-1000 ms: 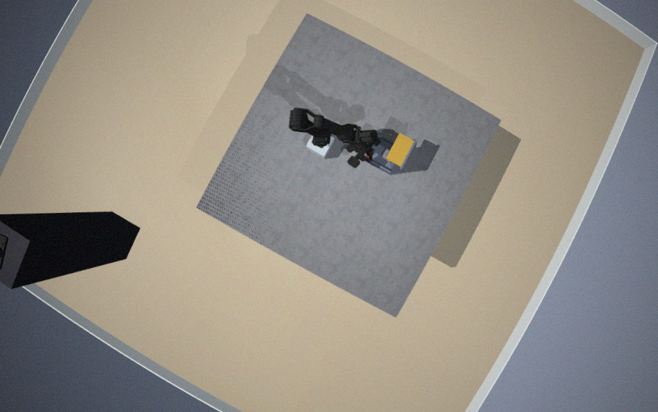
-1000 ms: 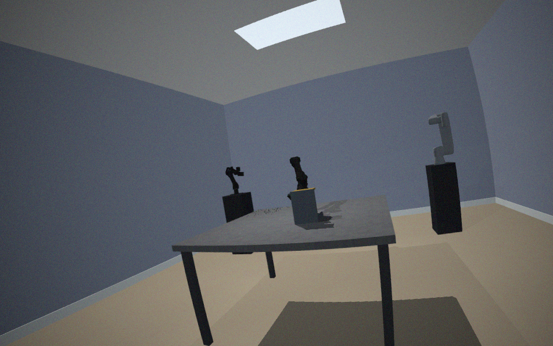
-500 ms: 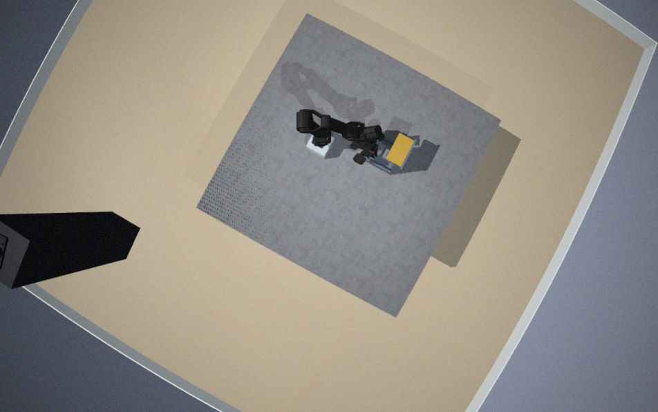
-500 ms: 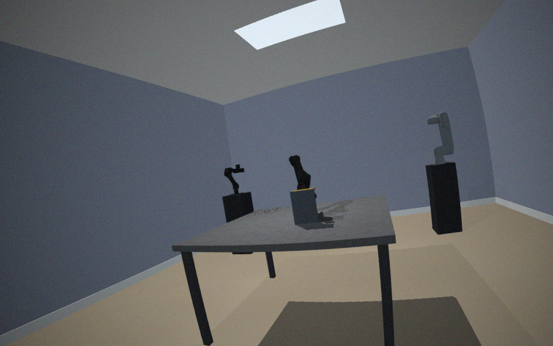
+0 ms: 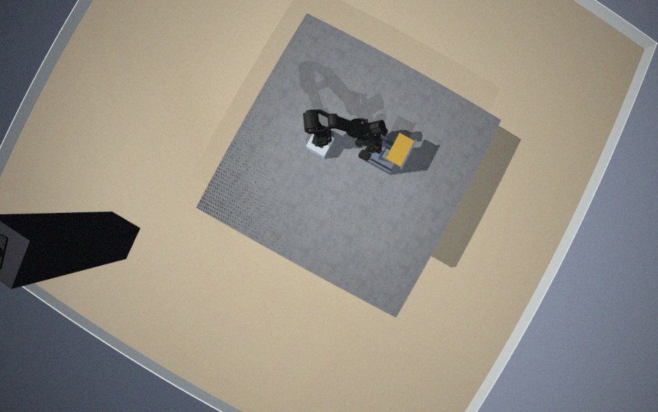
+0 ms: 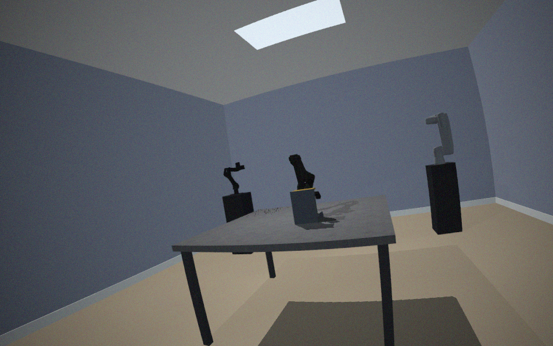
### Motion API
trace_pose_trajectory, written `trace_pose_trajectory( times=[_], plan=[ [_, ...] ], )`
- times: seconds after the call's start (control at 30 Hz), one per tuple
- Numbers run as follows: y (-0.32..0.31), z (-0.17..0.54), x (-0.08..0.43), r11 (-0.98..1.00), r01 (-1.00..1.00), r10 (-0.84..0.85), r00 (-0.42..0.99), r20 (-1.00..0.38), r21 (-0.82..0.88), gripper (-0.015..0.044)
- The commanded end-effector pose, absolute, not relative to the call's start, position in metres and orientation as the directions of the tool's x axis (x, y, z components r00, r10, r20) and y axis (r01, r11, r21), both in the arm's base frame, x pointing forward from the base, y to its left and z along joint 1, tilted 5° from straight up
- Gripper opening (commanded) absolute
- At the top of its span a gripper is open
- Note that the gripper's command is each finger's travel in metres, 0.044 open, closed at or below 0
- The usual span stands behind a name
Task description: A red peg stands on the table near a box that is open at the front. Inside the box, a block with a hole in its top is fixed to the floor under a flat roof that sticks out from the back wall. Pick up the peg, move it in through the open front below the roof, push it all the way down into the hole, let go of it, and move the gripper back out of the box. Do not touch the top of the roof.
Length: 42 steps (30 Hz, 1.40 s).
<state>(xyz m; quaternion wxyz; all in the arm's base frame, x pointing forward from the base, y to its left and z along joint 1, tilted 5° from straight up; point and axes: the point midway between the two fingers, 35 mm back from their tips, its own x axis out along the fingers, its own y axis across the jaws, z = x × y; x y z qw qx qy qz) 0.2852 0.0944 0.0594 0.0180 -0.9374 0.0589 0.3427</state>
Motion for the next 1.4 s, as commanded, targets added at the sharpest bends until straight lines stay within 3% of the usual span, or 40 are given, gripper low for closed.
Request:
trace_pose_trajectory(
  times=[0.0, 1.37],
  plan=[
    [0.107, 0.062, 0.291, -0.995, -0.104, -0.08, 0.768, -0.635, 0.0, 0.0],
    [0.115, 0.064, 0.33, -0.997, -0.073, -0.058, 0.773, -0.632, 0.002, 0.0]
  ],
)
